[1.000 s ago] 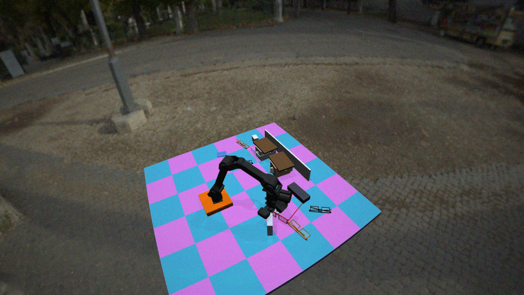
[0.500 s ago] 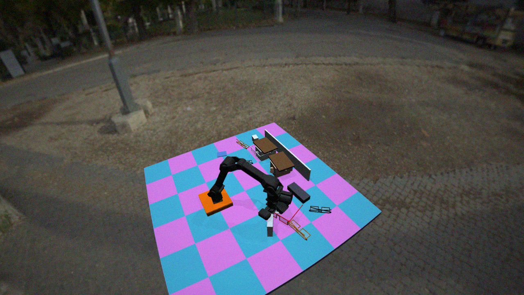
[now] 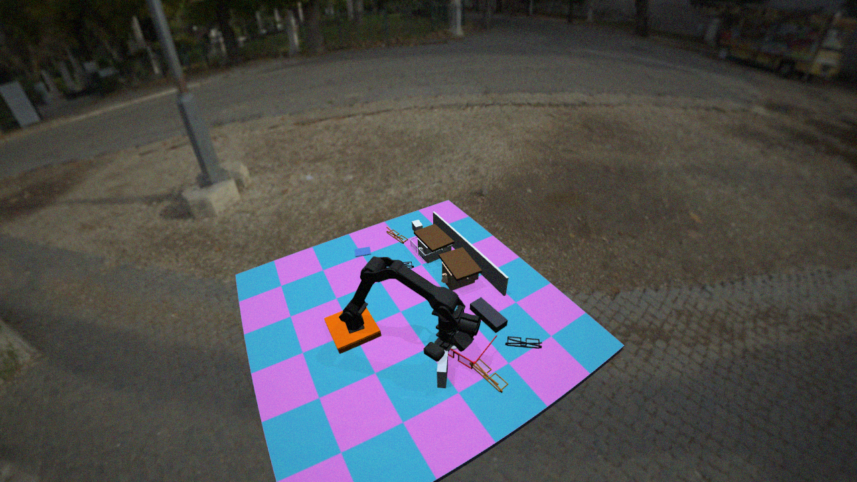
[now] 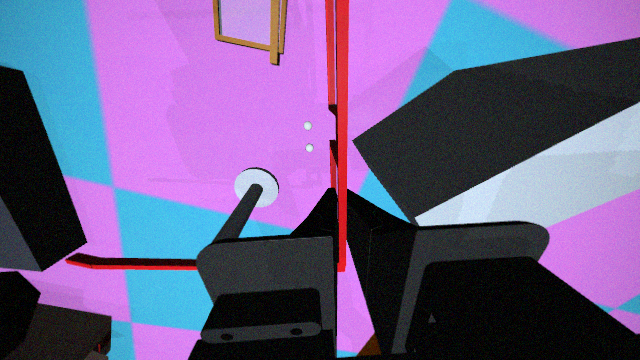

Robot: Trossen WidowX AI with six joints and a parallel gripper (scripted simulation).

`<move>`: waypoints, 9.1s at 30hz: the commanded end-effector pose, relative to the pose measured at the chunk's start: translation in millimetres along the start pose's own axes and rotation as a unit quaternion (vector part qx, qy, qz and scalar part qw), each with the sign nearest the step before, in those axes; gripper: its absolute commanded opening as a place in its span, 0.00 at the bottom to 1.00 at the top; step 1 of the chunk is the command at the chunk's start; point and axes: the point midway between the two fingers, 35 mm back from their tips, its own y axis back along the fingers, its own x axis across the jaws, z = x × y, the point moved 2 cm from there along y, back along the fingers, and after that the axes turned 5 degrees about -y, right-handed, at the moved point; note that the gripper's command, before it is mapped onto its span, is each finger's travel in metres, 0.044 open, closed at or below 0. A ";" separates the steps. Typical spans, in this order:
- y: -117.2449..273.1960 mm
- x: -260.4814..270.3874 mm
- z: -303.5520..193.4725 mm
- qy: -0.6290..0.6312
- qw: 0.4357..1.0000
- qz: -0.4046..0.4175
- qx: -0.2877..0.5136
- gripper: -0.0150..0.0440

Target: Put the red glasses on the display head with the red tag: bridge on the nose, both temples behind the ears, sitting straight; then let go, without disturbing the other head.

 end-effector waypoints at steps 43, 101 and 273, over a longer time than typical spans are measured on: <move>-0.6 -2.0 2.2 0.001 1.000 -0.003 -0.001 0.25; 64.7 97.3 -205.7 0.723 0.691 0.007 0.004 0.25; -28.4 88.1 -274.8 0.866 0.499 0.011 0.004 0.44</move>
